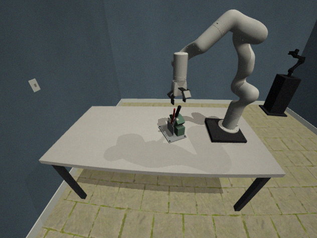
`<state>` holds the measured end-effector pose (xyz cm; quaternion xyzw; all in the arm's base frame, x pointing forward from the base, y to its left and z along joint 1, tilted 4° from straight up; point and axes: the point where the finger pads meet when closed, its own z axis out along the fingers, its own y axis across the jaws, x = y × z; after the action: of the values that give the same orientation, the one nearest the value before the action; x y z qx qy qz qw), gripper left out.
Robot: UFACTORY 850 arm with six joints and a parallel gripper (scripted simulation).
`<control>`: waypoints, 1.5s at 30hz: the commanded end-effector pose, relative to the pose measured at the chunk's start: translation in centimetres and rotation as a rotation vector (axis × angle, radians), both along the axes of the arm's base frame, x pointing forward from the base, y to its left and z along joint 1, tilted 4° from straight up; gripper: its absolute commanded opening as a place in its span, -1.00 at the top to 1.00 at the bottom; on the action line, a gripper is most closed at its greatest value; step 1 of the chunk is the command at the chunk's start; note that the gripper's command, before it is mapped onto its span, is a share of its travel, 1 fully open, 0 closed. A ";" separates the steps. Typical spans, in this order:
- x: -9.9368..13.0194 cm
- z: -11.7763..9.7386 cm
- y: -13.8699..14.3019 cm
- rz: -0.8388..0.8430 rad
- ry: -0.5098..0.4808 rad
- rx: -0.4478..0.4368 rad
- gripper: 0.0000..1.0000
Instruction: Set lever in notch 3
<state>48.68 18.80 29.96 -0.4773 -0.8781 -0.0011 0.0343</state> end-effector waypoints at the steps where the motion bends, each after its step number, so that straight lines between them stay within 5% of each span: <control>1: 0.1 0.1 0.0 0.000 -0.002 0.001 -1.00; 22: 0.0 -1.3 0.1 0.000 -0.002 0.001 -1.00; 45: -0.2 -5.4 0.2 0.000 -0.002 0.001 -1.00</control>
<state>48.39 18.97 25.02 -0.4773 -0.8781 -0.0012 0.0342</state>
